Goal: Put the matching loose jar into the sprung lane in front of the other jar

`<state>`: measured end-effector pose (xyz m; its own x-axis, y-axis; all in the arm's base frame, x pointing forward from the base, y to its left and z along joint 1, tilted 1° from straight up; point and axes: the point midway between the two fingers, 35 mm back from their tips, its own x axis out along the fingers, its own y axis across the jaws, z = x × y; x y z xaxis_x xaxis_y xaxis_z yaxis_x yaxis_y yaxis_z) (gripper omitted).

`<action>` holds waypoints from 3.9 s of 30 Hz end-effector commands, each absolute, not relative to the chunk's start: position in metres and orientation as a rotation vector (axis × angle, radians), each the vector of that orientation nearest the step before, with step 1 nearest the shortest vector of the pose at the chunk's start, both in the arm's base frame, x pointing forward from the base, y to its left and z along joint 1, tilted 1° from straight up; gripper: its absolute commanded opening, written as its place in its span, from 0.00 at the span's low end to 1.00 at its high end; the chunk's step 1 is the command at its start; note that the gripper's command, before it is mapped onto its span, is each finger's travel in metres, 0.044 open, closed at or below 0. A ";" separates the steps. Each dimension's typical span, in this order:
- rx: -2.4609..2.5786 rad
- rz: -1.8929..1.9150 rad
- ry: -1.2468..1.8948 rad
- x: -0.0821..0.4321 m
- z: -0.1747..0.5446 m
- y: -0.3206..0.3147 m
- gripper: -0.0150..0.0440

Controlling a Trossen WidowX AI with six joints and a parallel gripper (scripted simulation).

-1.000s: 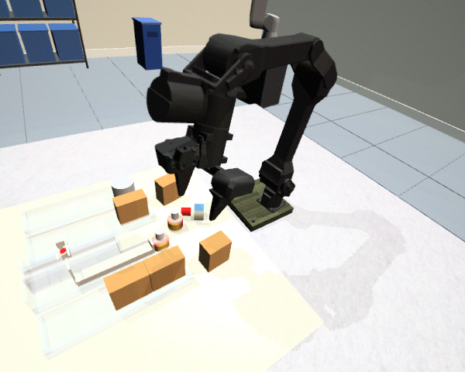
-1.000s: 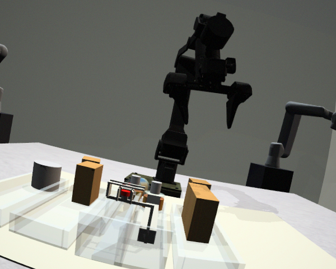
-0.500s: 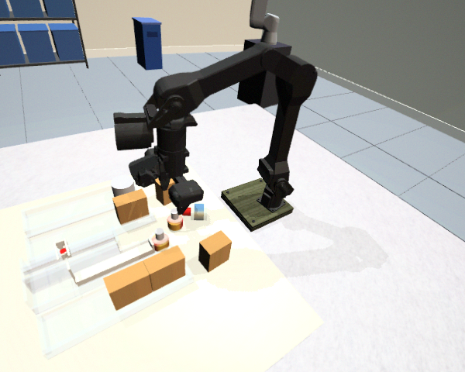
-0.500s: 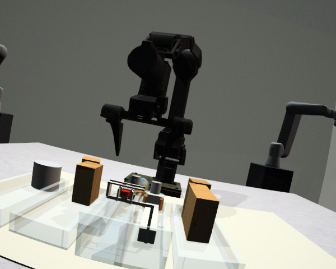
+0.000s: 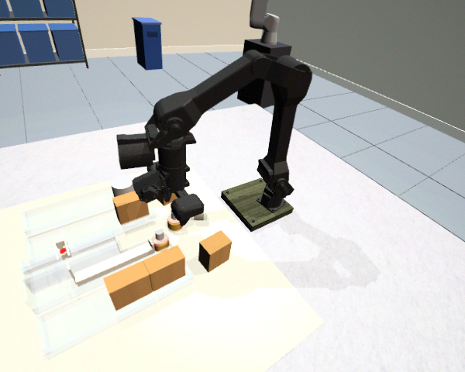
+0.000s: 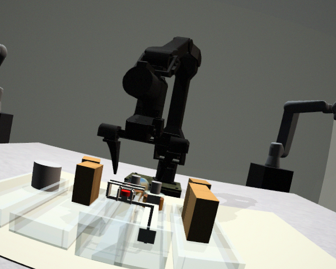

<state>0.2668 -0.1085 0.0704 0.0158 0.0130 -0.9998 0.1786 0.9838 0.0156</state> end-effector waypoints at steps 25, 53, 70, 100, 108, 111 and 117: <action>0.146 -0.132 1.554 0.266 0.040 -0.109 0.69; 0.156 -0.147 1.553 0.272 0.108 -0.114 0.25; 0.133 -0.116 1.554 0.282 0.110 -0.083 0.25; 0.127 -0.107 1.553 0.292 0.069 -0.067 0.25; 0.127 -0.107 1.553 0.295 0.069 -0.068 0.25; 0.127 -0.107 1.553 0.297 0.069 -0.068 0.25; 0.127 -0.107 1.553 0.299 0.069 -0.069 0.25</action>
<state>0.2939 -0.0682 0.0671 0.0018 0.0120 -0.9999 0.1431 0.9896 0.0121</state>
